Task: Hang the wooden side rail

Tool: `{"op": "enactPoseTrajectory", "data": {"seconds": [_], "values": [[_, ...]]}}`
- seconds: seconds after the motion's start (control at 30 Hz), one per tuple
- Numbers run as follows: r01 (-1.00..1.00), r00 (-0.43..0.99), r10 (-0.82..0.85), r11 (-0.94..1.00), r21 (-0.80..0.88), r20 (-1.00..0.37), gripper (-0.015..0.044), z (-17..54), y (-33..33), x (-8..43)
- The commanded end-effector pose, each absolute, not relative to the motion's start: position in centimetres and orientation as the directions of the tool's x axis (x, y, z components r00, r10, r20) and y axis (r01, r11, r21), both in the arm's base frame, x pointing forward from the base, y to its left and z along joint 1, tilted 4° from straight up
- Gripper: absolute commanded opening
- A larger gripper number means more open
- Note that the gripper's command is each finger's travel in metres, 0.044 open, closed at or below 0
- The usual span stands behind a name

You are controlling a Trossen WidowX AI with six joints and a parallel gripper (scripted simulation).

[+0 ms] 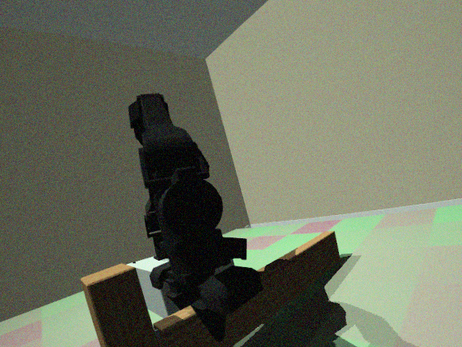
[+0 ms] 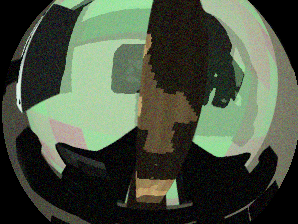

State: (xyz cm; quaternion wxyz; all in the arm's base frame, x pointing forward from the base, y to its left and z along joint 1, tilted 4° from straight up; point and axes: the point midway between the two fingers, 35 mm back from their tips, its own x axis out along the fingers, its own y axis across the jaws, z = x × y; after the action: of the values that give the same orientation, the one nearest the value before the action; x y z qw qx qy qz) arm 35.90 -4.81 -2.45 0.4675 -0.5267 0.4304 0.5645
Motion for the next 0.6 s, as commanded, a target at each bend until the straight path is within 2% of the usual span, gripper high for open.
{"op": "enactPoseTrajectory", "data": {"seconds": [0.0,0.57], "values": [[-0.981,0.008,0.069,-0.194,-0.021,-0.998,0.0,-1.95,-5.01,36.33],[-0.981,0.008,0.069,-0.194,-0.021,-0.998,0.0,-2.14,-5.19,36.35]]}}
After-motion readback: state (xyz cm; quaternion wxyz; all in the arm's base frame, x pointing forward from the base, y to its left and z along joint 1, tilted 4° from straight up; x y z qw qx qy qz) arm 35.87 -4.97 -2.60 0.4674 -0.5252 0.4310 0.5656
